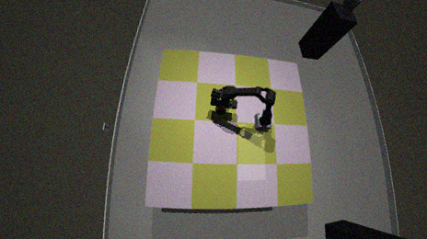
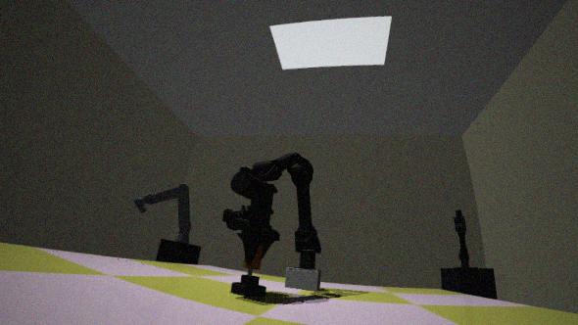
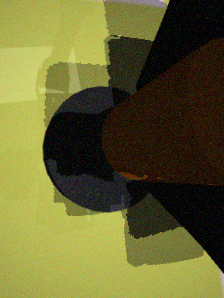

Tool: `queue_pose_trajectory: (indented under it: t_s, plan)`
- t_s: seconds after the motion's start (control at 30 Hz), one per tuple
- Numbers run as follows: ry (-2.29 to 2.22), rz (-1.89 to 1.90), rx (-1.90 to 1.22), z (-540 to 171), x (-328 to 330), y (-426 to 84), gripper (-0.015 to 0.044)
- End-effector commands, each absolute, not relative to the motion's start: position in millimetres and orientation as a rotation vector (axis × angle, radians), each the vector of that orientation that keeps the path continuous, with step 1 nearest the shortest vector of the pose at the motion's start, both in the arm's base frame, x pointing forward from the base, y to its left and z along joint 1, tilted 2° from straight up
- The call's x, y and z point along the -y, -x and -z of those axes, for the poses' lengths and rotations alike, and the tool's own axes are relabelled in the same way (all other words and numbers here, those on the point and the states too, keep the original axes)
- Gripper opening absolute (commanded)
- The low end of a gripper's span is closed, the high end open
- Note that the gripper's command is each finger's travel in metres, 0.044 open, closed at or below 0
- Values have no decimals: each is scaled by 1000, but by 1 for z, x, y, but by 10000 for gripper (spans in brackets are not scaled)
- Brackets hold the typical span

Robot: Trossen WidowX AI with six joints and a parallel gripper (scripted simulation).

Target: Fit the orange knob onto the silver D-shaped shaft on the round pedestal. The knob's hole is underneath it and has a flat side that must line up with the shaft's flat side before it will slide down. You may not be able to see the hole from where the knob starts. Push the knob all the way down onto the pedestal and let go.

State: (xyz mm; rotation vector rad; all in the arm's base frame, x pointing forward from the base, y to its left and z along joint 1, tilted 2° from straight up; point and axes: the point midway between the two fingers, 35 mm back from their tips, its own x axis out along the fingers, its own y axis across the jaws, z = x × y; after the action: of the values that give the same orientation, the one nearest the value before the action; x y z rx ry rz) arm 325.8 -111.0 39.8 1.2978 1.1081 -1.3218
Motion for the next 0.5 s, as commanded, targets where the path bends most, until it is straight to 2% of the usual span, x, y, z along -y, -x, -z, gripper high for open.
queue_pose_trajectory:
  t_s: [0.0,0.47]
  plan:
    - [-1300,1327,-1102,-39,112,-326,0]
    - [-1390,1414,-1033,-44,112,-327,0]
